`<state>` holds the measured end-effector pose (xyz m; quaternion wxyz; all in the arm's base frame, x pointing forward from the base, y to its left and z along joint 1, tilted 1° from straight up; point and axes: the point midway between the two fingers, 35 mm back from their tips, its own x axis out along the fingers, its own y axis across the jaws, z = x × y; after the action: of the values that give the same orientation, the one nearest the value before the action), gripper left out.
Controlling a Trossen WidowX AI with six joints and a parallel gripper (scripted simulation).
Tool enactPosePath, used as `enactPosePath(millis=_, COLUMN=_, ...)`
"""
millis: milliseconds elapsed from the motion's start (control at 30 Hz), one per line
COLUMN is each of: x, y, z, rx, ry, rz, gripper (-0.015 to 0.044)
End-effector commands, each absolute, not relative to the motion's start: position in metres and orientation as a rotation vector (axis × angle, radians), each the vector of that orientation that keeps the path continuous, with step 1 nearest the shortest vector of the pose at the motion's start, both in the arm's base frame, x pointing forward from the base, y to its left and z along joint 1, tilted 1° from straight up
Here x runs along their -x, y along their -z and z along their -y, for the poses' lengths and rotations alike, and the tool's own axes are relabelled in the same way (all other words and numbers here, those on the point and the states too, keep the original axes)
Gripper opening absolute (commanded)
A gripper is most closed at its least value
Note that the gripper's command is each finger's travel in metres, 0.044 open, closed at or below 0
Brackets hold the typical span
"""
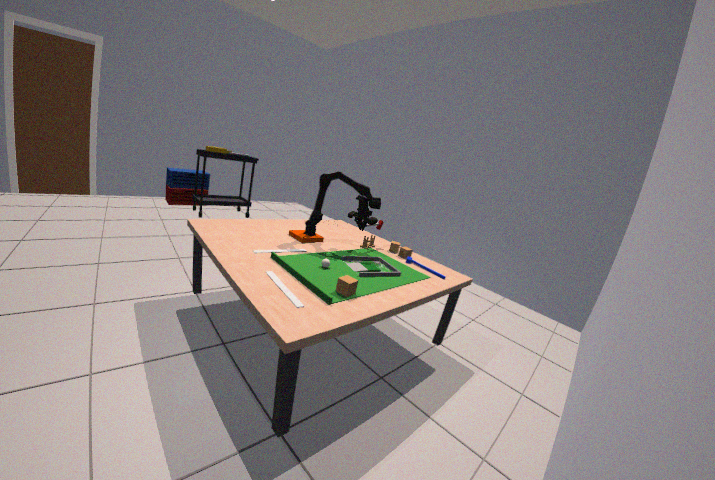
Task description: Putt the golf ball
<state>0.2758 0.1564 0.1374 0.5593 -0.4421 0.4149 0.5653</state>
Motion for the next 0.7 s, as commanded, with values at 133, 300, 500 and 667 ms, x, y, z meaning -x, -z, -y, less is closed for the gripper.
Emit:
enactPosePath(millis=133, x=-0.286, y=-0.137, z=-0.131, rx=0.974, ry=-1.223, rz=-1.045, gripper=0.0000)
enactPosePath(millis=300, x=-0.295, y=-0.138, z=-0.103, rx=0.897, ry=-1.114, rz=-1.109, gripper=0.0000)
enactPosePath(millis=500, x=-0.301, y=-0.139, z=-0.069, rx=0.801, ry=-0.986, rz=-1.182, gripper=0.0000)
enactPosePath(millis=667, x=-0.303, y=-0.140, z=-0.041, rx=0.718, ry=-0.879, rz=-1.237, gripper=0.0000)
